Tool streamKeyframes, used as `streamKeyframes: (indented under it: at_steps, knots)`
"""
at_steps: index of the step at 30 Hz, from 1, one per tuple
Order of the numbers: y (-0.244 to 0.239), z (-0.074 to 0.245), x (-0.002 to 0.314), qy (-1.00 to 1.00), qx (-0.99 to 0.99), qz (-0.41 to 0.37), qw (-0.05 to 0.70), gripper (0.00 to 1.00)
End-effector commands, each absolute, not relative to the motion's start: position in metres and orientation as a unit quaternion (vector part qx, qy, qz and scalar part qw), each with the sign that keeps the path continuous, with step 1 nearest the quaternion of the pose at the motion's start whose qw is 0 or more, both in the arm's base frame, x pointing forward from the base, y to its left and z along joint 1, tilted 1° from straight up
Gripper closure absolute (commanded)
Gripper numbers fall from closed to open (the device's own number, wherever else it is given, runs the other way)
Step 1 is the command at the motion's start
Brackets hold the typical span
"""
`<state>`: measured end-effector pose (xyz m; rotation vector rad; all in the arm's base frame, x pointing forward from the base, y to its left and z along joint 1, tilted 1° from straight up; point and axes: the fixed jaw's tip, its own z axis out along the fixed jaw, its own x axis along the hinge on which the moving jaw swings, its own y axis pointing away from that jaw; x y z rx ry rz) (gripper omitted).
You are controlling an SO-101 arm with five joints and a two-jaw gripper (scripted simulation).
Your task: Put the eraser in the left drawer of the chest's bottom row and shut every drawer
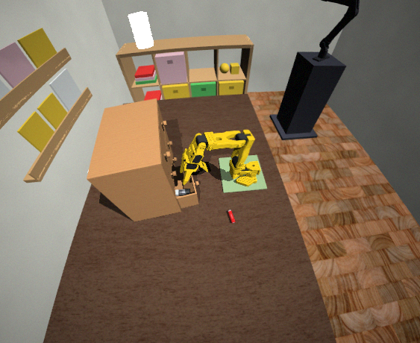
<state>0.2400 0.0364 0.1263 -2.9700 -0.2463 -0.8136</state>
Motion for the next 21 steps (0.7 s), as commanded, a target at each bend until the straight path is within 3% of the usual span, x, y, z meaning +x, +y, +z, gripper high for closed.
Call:
streamKeyframes:
  at_steps: [1,8,21]
  knots:
    - [0.039,0.128,0.240,-0.080,-0.961,-0.263,0.029,0.69]
    - [0.039,0.128,0.240,-0.080,-0.961,-0.263,0.029,0.69]
    - [0.032,0.136,0.208,-0.077,-0.961,-0.263,0.030,0.69]
